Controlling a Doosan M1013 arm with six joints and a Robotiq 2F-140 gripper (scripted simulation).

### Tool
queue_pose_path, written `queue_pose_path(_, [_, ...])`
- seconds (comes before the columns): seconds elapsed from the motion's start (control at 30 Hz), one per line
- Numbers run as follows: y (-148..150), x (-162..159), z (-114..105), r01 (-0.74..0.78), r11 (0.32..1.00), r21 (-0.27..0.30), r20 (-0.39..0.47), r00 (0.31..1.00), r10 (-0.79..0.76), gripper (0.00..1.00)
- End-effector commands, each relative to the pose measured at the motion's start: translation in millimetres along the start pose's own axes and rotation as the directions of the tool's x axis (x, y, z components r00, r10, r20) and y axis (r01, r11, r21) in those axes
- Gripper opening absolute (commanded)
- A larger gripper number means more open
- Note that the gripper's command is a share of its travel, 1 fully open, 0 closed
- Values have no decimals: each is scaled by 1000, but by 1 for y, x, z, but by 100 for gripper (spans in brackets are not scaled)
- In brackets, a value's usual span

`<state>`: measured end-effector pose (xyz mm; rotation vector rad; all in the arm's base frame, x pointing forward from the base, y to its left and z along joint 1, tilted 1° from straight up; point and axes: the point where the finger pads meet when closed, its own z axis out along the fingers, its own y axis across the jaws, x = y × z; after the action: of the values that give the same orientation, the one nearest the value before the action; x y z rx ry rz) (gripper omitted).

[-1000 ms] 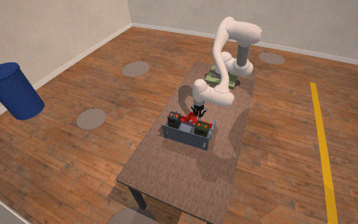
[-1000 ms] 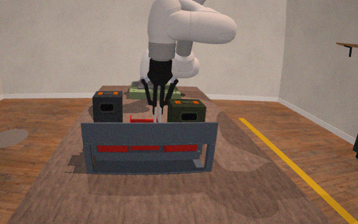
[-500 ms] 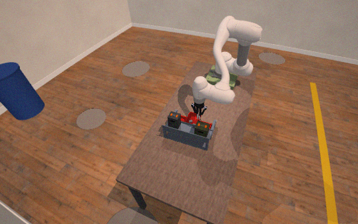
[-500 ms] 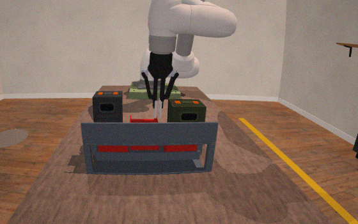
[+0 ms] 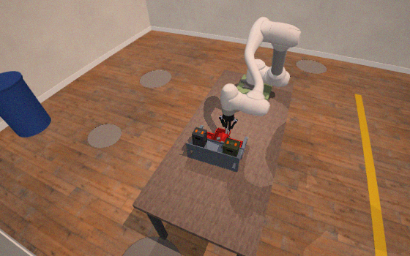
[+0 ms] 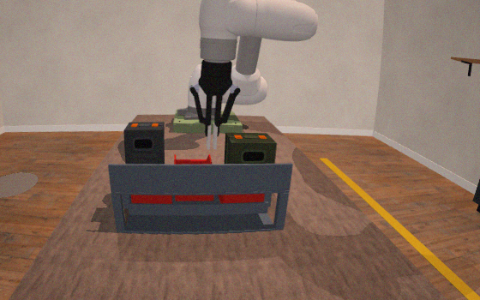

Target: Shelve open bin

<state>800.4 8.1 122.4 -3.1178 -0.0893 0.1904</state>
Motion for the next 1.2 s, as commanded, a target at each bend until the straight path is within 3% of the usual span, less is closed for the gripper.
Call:
queue_pose_path(0.0, [0, -1, -5, 0, 1000, 0, 0, 1000, 0, 6])
queue_pose_path(1.17, [0, -4, -32, 0, 1000, 0, 0, 1000, 0, 6])
